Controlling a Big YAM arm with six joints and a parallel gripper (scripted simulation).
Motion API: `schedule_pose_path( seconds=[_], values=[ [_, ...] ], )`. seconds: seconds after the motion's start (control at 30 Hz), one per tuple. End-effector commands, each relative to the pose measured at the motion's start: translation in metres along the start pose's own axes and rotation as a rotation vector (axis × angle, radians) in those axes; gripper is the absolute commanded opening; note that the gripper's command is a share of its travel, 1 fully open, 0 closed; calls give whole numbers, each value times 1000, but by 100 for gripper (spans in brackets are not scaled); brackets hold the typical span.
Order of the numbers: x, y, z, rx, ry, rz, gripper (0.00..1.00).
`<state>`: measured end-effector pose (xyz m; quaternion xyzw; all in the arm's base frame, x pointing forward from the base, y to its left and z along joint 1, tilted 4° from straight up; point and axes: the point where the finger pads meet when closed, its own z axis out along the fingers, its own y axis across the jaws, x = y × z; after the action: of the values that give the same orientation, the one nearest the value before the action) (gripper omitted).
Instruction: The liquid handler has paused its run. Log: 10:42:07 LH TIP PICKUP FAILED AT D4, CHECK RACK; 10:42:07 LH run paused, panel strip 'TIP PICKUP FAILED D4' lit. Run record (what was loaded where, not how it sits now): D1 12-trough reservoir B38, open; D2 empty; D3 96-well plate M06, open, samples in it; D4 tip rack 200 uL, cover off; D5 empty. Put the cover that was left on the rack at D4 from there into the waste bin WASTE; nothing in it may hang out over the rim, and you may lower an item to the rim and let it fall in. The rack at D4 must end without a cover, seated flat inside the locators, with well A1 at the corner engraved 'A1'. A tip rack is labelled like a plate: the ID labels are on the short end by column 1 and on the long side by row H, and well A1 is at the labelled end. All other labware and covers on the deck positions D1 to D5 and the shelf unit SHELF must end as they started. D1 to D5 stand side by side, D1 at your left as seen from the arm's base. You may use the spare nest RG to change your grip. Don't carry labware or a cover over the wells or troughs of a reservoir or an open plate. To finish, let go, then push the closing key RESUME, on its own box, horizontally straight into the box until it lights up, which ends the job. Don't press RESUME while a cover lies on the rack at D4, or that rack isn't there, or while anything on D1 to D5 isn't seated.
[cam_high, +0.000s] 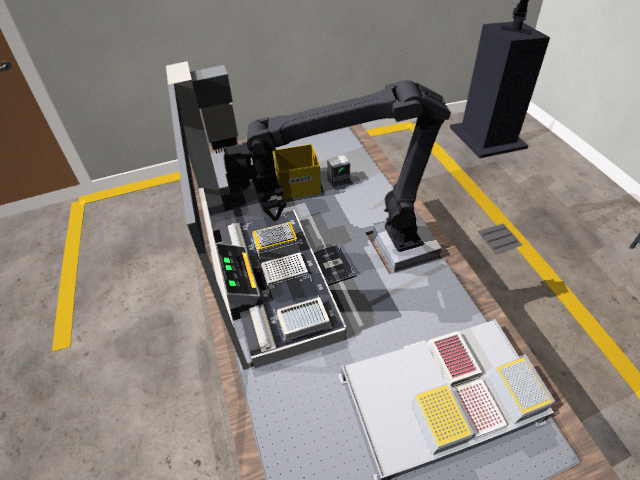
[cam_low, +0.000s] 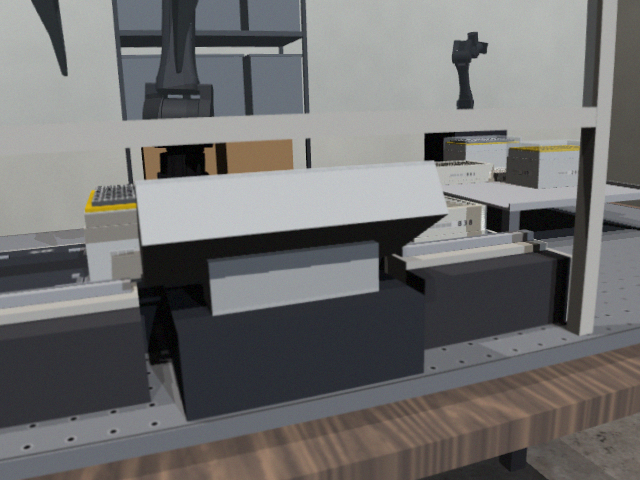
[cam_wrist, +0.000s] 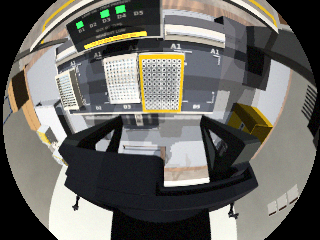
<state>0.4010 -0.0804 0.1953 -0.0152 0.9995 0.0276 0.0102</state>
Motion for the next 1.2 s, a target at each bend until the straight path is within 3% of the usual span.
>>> schedule_pose_path(
  seconds=[0.0, 0.27, 0.33, 0.37, 0.5, 0.53, 0.57, 1.17],
  values=[
    [-9, 4, 12, 3, -14, -4, 100],
    [-9, 4, 39, 3, -13, -4, 100],
    [-9, 4, 39, 3, -13, -4, 100],
    [-8, 5, 30, 10, -44, -9, 100],
    [-9, 4, 55, 3, -13, -4, 100],
    [-9, 4, 56, 3, -13, -6, 100],
    [-16, -2, 38, 11, -49, -4, 100],
    [-16, -2, 38, 11, -49, -4, 100]
  ],
)
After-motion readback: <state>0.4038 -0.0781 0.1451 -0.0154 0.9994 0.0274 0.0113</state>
